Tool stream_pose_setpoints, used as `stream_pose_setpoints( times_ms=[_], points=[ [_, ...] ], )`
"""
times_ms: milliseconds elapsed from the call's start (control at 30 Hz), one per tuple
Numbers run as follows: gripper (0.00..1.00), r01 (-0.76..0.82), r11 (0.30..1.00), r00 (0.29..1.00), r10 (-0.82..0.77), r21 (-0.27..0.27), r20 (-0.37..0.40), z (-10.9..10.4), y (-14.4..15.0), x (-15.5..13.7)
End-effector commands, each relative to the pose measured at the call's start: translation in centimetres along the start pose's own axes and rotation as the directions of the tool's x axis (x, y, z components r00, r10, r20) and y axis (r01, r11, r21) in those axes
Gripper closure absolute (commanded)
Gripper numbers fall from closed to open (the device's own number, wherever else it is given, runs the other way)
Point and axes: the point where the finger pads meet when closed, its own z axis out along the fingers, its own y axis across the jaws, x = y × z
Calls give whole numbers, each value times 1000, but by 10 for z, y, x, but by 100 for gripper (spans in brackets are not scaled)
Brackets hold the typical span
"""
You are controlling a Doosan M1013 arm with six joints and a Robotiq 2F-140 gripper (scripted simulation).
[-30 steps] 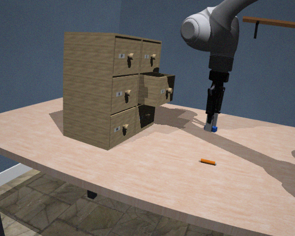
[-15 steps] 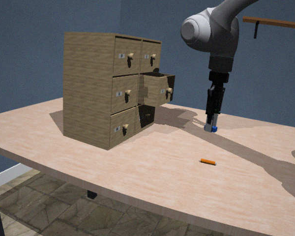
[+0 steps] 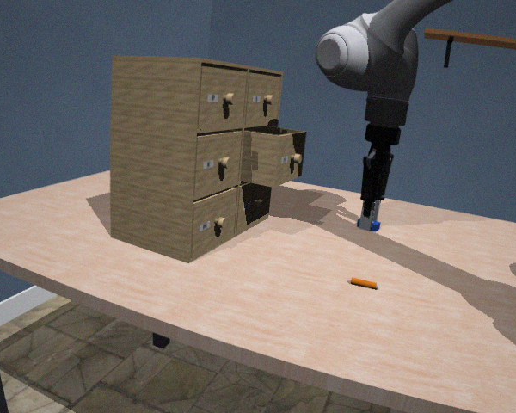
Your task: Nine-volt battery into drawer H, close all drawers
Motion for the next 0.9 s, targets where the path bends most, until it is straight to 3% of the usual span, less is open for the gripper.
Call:
stream_pose_setpoints(
  times_ms=[0, 500, 600, 767, 867],
  points=[
    [86, 0, 1000, 1000, 0, 0, 0, 0, 0, 0],
    [86, 0, 1000, 1000, 0, 0, 0, -5, 0, 0],
    [86, 0, 1000, 1000, 0, 0, 0, -29, 0, 0],
    [86, 0, 1000, 1000, 0, 0, 0, -86, 0, 0],
    [86, 0, 1000, 1000, 0, 0, 0, -93, 0, 0]
  ],
)
